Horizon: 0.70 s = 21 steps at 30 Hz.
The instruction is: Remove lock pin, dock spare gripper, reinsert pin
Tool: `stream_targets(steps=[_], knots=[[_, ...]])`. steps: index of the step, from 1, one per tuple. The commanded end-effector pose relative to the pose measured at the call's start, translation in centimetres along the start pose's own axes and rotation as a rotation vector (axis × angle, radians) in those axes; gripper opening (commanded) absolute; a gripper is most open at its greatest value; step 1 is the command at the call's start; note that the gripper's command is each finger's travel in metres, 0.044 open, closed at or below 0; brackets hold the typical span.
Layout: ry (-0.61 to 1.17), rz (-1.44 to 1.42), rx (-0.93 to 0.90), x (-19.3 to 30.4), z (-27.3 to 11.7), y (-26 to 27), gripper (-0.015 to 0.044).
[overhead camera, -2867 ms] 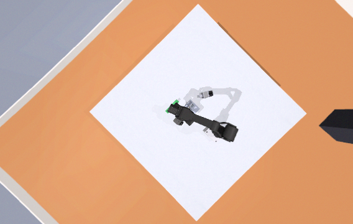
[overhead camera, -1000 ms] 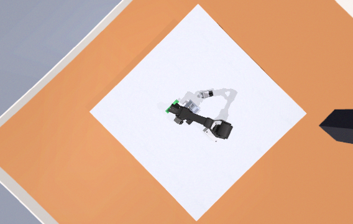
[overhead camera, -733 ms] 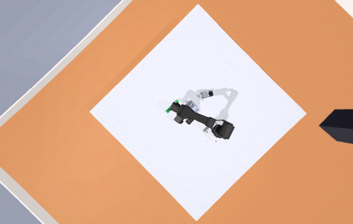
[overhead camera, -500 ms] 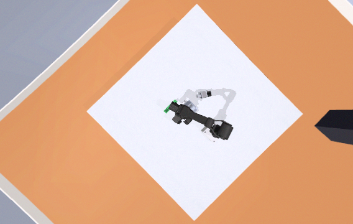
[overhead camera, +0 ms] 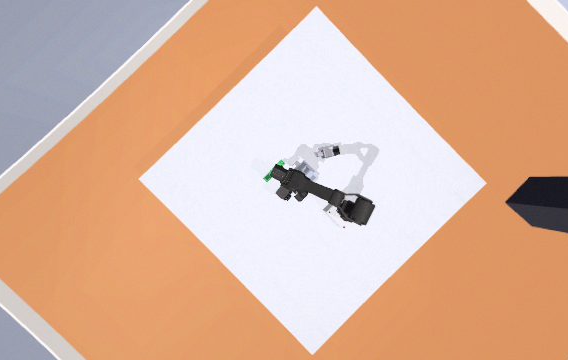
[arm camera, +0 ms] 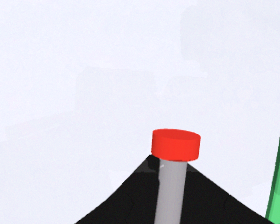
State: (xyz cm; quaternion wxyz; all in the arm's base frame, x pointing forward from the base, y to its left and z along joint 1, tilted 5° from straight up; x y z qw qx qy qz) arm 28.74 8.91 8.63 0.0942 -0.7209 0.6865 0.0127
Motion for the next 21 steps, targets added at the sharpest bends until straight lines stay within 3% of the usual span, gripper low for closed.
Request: stream_targets(steps=[1,21], knots=[[-0.007,0.001,0.002,-0.5,-0.2,-0.1,0.0],[-0.004,-0.001,0.0,-1.8,0.0,-0.3,0.0]])
Point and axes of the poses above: the point midway between the two fingers, 35 mm back from their tips, its own z axis out along the fingers, its own y axis across the jaws, x = y × z, the point moved 6 cm from there along -z, back along the fingers, and after that the axes turned 5 degrees about -z, right-handed, at the moved point
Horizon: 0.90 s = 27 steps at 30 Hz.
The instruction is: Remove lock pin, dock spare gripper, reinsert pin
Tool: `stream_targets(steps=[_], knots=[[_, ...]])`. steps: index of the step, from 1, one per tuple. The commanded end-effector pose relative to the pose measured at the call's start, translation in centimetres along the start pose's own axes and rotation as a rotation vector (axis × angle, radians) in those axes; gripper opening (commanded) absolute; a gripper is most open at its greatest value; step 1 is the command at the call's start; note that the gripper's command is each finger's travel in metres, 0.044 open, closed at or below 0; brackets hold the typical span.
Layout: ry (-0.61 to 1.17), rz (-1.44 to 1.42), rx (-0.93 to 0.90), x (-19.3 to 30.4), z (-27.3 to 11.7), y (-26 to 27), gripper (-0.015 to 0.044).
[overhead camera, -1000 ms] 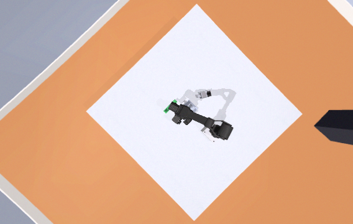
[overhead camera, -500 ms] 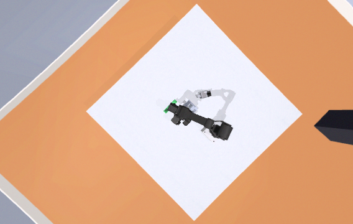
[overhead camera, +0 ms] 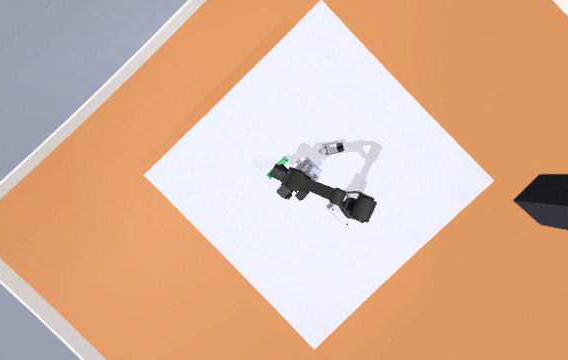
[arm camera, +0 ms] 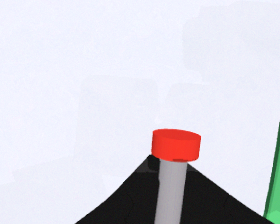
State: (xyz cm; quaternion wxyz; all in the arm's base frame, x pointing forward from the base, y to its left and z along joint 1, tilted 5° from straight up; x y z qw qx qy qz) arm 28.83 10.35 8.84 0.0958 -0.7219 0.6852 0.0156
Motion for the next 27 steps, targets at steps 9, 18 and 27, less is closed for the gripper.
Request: stream_targets(steps=[9,18,27], knots=[[0.003,0.002,-0.003,-1.0,0.0,-0.2,0.0],[0.004,0.003,-0.009,-1.7,0.2,-0.3,0.0],[0.005,0.004,-0.016,-2.5,0.2,-0.4,0.0]])
Point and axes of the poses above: the point midway between the two fingers, 35 mm back from their tips, its own z axis out along the fingers, its own y axis across the jaws, x = y × z, the point moved 6 cm from there along -z, back along the fingers, and after that the axes turned 5 degrees about -z, right-handed, at the moved point
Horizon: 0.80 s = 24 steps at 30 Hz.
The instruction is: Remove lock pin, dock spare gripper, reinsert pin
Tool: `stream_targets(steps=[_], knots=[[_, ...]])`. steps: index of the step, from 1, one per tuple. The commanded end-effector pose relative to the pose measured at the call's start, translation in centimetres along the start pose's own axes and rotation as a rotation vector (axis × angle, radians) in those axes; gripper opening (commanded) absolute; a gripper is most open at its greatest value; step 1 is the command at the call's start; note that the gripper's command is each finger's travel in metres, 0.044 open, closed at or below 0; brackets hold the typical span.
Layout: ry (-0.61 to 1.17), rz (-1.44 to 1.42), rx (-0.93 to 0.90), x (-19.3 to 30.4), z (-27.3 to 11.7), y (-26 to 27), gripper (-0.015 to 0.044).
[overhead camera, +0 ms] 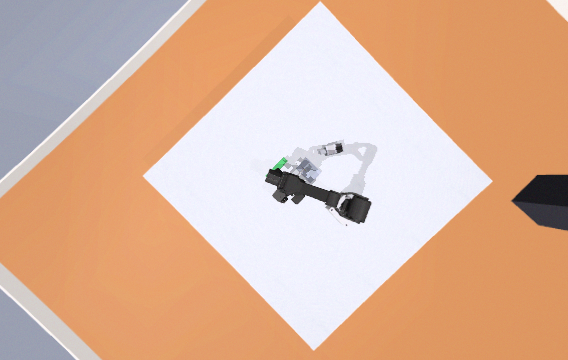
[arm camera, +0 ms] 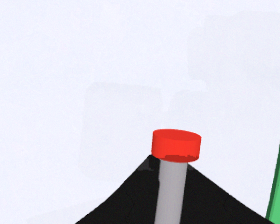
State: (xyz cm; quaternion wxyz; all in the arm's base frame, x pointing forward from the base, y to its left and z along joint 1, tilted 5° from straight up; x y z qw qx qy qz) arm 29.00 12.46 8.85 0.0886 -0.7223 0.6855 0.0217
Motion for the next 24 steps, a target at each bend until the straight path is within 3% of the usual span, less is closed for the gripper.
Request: stream_targets(steps=[1,24], knots=[[0.004,0.002,0.002,-0.5,-0.1,-0.2,0.0],[0.006,0.004,-0.015,-2.3,-0.3,-0.4,0.0]])
Point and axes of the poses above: the point midway between the two fingers, 35 mm back from their tips, its own z axis out along the fingers, its own y axis across the jaws, x = y × z, the point moved 6 cm from there along -z, back along the fingers, and after that the axes turned 5 degrees about -z, right-handed, at the moved point
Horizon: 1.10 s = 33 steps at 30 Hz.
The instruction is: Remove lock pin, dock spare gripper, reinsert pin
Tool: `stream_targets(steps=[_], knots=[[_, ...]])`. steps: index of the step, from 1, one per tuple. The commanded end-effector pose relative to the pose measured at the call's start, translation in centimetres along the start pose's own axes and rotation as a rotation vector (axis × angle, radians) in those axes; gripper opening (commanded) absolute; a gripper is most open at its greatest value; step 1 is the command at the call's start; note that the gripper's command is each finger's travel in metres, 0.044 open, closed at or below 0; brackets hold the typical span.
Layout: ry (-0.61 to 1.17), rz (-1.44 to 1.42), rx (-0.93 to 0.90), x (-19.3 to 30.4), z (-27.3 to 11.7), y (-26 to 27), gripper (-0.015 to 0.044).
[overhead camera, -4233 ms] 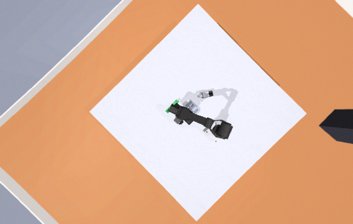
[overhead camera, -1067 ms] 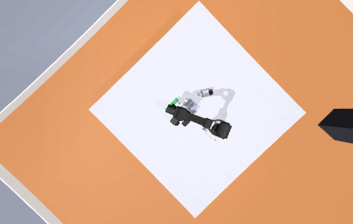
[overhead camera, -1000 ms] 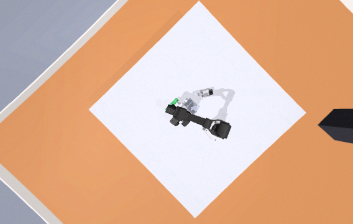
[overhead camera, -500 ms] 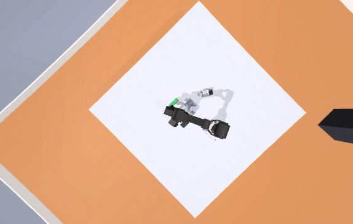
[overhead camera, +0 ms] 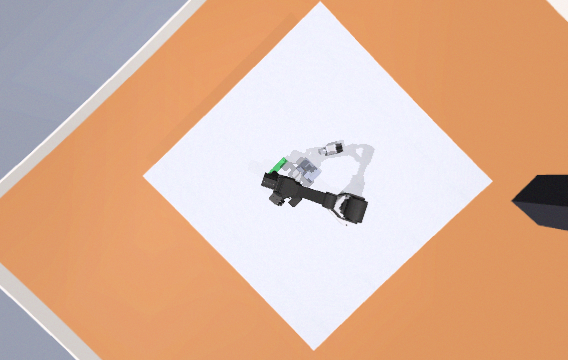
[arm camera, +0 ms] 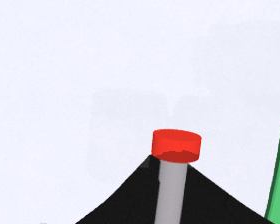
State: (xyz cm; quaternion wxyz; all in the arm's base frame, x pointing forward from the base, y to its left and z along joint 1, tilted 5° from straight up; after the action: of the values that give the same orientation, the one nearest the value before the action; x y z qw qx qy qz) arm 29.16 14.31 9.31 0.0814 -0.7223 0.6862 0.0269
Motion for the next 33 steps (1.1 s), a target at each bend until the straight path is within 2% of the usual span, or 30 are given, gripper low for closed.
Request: stream_targets(steps=[1,13,28,30,33], knots=[[0.004,0.002,0.002,-0.5,-0.2,-0.2,0.0],[0.004,0.003,-0.005,-1.1,-0.4,-0.2,0.0],[0.007,-0.002,-0.023,-1.4,-2.7,0.1,0.0],[0.008,-0.003,-0.027,-1.2,-2.1,0.2,0.0013],[0.008,-0.003,-0.027,-1.2,-2.1,0.2,0.0]])
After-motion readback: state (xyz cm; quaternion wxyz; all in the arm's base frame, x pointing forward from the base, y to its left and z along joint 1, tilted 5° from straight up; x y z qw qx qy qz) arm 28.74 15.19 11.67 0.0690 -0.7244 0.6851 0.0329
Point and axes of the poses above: the point midway between the two fingers, 35 mm back from their tips, its own z axis out along the fingers, its own y axis across the jaws, x = y × z, the point moved 6 cm from there along -z, back along the fingers, and after that the axes turned 5 degrees about -z, right-handed, at the moved point
